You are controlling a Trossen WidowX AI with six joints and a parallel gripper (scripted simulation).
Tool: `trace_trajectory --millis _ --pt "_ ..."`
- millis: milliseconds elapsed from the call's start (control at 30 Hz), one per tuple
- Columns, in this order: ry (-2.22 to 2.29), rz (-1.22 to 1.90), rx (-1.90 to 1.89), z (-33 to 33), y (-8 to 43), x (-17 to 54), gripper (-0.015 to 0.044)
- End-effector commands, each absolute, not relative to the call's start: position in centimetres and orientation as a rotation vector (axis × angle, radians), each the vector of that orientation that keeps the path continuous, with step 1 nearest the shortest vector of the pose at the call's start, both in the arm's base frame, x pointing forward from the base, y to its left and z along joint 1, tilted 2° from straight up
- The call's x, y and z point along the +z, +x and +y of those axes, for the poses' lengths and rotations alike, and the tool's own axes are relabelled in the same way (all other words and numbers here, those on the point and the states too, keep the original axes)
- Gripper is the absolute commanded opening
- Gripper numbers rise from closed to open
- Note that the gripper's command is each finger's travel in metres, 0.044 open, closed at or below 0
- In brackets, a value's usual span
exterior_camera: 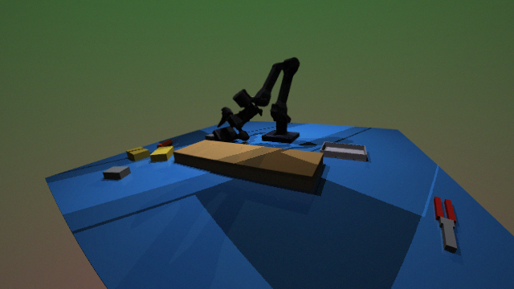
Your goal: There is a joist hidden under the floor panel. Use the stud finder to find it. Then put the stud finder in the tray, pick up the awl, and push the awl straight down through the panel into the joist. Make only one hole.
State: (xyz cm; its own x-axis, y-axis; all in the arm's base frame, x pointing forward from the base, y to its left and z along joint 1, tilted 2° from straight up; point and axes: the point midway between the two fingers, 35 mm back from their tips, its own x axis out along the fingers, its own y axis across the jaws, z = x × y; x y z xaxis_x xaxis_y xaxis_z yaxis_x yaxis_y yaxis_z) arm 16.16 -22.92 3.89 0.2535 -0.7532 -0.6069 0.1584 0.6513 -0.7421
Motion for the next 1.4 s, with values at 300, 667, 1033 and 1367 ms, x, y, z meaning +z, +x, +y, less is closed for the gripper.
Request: trace_trajectory --millis 300,667,1033,1367 --pt "-0.617 1.159 -0.678 -22.4 16.0 4.4 0.0440" --pt "-0.616 1.160 -0.677 -21.8 15.8 4.8 0.0440" --pt "-0.616 1.161 -0.676 -21.3 15.6 5.2 0.0440" --pt "-0.607 1.164 -0.668 -19.2 17.4 10.3 0.0440"
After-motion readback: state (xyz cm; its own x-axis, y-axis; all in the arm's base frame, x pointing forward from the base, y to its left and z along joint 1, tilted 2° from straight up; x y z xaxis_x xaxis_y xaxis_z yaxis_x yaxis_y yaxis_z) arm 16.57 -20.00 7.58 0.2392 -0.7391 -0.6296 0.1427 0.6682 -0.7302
